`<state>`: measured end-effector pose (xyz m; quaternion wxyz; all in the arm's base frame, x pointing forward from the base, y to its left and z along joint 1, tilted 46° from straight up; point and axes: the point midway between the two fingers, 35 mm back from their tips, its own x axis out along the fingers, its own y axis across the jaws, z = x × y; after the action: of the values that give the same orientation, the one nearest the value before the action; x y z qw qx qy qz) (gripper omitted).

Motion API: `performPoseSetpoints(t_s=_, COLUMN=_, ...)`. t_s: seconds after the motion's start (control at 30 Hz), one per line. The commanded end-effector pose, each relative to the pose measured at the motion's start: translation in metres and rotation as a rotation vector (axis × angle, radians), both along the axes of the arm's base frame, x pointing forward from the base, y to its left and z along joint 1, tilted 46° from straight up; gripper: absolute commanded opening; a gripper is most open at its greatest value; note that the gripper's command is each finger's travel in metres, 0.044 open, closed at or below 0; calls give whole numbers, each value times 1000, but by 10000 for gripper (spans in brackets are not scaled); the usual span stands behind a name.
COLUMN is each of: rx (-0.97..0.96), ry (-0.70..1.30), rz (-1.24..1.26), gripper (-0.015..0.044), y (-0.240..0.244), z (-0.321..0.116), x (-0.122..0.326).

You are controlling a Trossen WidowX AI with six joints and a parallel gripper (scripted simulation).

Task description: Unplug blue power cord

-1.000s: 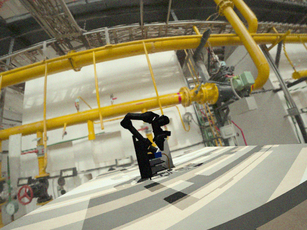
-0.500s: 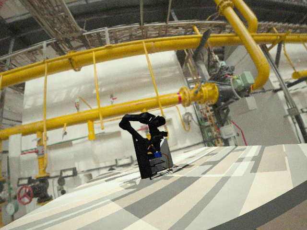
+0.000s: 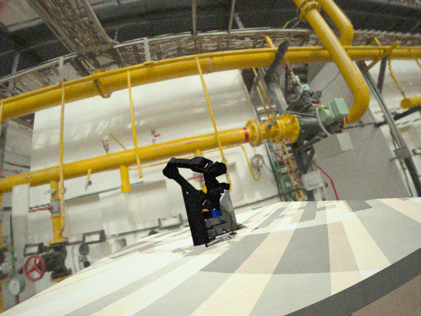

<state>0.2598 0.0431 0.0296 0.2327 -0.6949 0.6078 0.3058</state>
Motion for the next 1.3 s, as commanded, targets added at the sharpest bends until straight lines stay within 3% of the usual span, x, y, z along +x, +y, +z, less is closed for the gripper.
performPoseSetpoints(t_s=0.0, rx=0, ry=0, rz=0, gripper=134, y=0, z=0, x=0)
performPoseSetpoints(t_s=0.07, rx=0, ry=0, rz=0, gripper=81, y=0, z=0, x=0)
performPoseSetpoints(t_s=0.4, rx=0, ry=0, rz=0, gripper=0, y=0, z=0, x=0)
performPoseSetpoints(t_s=1.07, rx=3, ry=2, rz=2, gripper=0, y=22, z=-20, x=-2)
performPoseSetpoints(t_s=1.27, rx=-4, ry=5, rz=2, gripper=157, y=18, z=-16, x=-3)
